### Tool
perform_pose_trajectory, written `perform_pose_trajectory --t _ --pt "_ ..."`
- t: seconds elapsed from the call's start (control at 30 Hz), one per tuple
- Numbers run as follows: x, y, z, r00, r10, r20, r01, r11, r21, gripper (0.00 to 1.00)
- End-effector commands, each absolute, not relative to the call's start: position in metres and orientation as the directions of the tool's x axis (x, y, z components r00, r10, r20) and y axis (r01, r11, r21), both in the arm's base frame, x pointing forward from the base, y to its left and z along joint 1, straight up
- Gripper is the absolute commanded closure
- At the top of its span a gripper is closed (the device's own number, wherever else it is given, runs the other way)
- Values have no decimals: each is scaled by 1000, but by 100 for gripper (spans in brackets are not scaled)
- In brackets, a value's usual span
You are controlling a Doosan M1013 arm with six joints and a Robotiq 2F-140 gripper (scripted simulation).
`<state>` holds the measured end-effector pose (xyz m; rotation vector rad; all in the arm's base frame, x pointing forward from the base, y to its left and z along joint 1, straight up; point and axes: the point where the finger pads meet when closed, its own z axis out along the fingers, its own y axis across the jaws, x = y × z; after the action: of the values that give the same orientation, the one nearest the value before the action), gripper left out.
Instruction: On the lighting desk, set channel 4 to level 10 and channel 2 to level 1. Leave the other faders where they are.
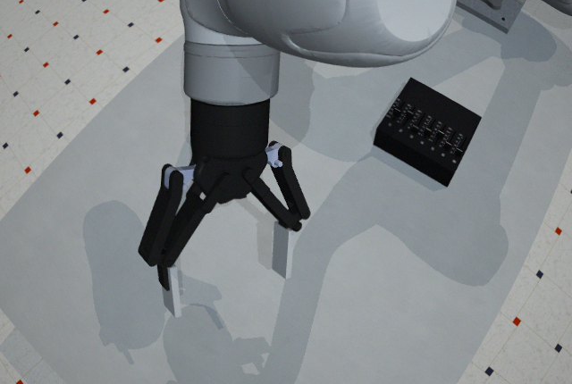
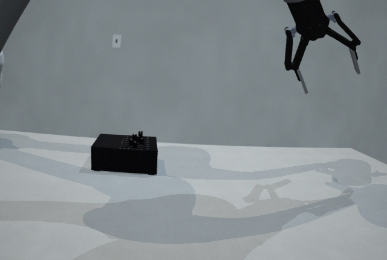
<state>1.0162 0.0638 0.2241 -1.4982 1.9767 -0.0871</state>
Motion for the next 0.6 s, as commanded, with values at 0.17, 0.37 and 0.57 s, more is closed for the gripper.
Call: perform_pose_trajectory --t 0.17,0.37,0.57 --pt "889 110 211 -109 -930 -351 -923 226 -313 0" --pt "833 121 205 -93 -948 -303 -948 178 -264 0" --pt "775 128 199 -76 -965 -250 -968 131 -212 0"
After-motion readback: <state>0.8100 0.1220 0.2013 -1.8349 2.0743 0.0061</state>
